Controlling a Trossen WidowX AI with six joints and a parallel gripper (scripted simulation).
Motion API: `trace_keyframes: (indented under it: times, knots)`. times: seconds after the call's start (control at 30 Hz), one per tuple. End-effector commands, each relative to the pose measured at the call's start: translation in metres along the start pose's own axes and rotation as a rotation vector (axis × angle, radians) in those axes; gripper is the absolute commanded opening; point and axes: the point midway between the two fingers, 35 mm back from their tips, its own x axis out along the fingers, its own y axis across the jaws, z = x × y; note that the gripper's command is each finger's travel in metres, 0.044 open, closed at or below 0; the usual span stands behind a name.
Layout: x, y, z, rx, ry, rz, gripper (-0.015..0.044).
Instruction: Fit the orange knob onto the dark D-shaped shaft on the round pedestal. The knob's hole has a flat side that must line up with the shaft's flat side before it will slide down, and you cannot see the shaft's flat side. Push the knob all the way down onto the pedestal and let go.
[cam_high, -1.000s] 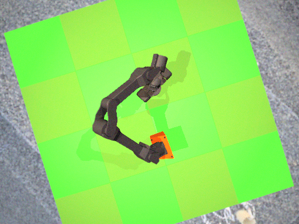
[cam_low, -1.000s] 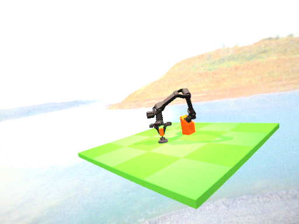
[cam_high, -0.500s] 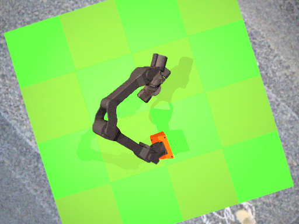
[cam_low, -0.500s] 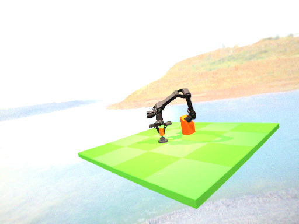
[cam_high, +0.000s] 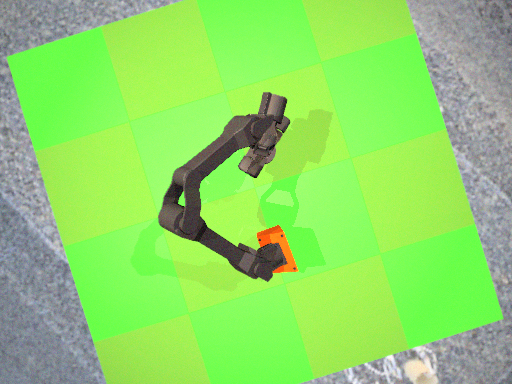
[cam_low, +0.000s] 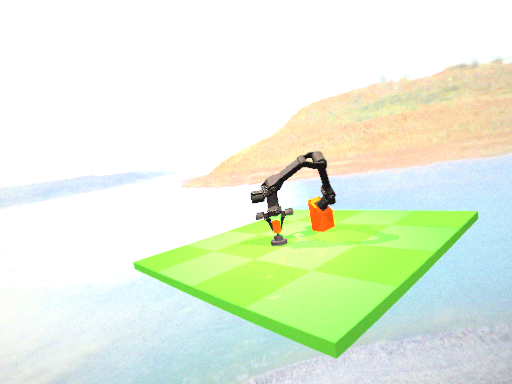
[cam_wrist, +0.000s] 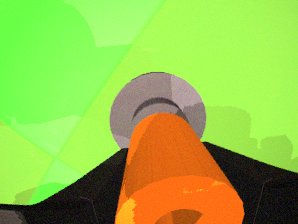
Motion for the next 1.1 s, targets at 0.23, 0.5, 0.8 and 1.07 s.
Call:
trace_keyframes:
  times: [0.23, 0.5, 0.8, 1.07]
  knots:
    - [0.0014, 0.0001, 0.0012, -0.02, -0.004, -0.001, 0.0]
    - [0.0018, 0.0001, 0.0012, -0.038, -0.004, -0.001, 0.0]
    - [0.0023, 0.0001, 0.0012, 0.041, -0.004, -0.001, 0.0]
    - [0.0023, 0.0001, 0.0012, 0.041, -0.004, -0.001, 0.0]
